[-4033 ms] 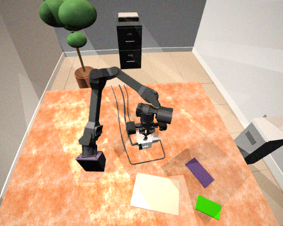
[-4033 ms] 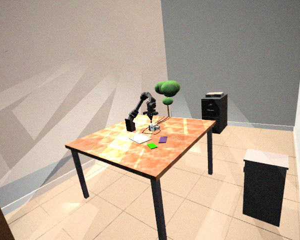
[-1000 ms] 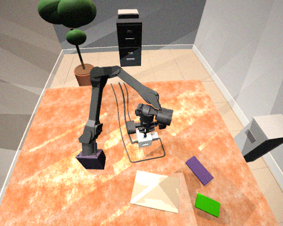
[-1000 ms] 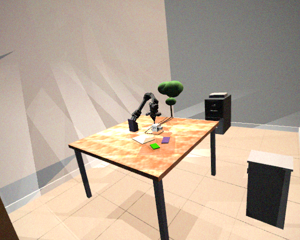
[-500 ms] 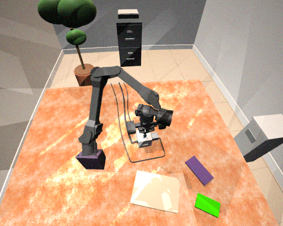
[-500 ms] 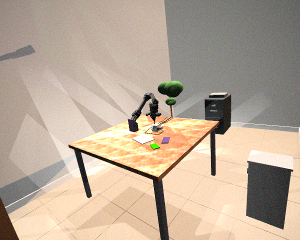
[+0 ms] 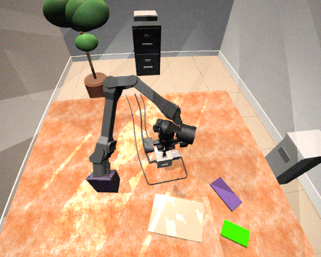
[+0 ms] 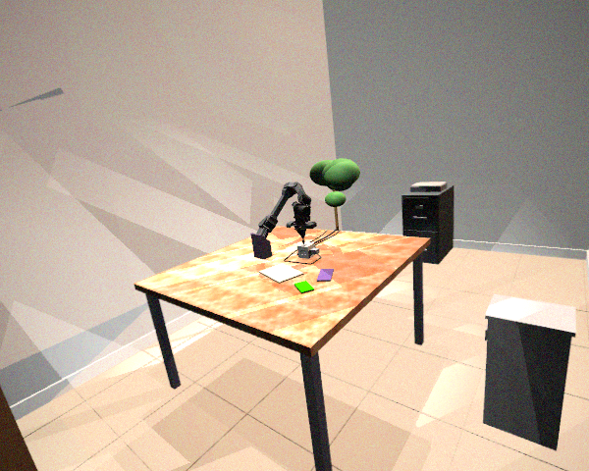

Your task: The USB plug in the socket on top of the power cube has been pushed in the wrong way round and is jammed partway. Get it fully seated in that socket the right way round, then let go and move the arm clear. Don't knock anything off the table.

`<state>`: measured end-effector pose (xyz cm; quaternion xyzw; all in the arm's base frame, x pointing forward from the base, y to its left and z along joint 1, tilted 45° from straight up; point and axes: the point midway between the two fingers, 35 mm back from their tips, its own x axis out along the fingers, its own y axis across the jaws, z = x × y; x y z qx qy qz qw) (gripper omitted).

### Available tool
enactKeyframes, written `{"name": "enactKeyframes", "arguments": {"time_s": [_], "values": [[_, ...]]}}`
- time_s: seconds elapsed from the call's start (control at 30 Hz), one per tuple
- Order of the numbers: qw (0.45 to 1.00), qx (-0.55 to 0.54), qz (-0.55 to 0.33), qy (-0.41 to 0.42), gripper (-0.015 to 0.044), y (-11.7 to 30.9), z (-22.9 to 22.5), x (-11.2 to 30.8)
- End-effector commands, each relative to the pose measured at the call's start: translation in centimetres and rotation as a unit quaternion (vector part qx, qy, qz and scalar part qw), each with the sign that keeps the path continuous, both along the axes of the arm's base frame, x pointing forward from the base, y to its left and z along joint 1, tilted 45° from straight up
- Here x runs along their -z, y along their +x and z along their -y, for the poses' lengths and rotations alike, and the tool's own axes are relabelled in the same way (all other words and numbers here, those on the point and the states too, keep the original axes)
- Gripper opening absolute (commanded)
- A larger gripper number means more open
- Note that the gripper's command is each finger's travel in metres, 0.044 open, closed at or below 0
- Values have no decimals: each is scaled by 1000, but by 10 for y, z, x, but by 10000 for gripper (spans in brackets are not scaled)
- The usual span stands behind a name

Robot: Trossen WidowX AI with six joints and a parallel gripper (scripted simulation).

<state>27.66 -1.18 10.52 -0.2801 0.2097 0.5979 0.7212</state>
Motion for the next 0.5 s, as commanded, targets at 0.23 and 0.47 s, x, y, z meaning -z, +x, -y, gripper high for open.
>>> {"name": "enactKeyframes", "arguments": {"time_s": [0.23, 0.47], "values": [[1000, -2, 4, 5, 0, 1, -2, 0], [1000, -2, 4, 5, 0, 1, -2, 1]]}}
